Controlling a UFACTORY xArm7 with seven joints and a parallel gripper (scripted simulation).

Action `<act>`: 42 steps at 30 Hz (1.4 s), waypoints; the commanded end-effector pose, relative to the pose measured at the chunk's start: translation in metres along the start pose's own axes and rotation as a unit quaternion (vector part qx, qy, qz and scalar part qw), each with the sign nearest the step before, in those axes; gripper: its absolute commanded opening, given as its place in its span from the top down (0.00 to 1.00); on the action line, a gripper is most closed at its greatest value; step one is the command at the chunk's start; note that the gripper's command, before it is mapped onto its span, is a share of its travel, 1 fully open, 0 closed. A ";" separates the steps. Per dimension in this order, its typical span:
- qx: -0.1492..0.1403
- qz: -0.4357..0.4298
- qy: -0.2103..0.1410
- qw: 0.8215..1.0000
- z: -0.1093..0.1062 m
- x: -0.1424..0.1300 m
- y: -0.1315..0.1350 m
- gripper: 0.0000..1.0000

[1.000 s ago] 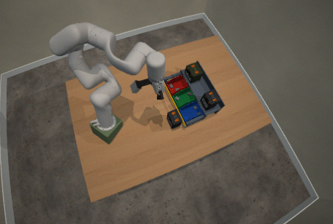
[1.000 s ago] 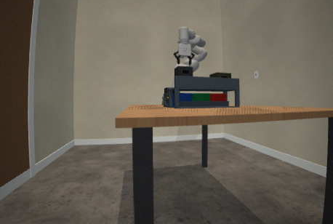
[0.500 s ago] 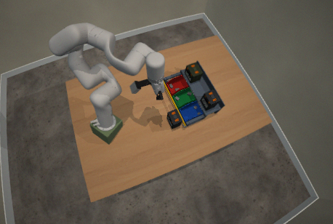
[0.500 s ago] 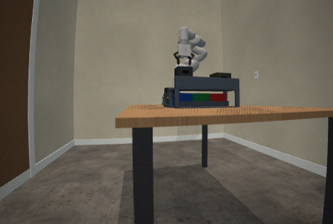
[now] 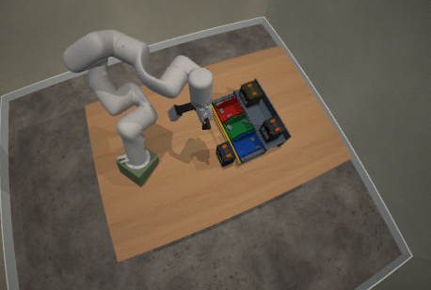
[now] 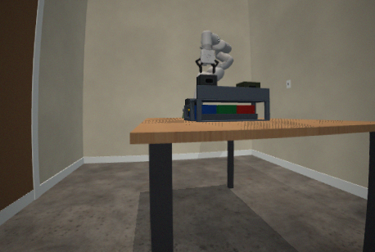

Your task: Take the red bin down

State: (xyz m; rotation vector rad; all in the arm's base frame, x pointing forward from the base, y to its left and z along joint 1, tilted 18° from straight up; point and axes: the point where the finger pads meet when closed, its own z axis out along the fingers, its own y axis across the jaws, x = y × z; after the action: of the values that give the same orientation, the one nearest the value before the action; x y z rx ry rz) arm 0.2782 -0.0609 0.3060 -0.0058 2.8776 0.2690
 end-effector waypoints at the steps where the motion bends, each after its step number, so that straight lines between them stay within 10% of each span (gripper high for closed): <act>1: 0.001 0.000 -0.001 1.000 -0.001 -0.001 0.000 0.00; 42: 0.001 -0.133 -0.001 0.991 0.000 0.001 -0.001 0.00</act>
State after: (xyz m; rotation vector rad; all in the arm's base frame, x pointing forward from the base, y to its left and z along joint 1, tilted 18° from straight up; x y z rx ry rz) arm 0.2767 -0.0610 0.3045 -0.3747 2.8354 0.2179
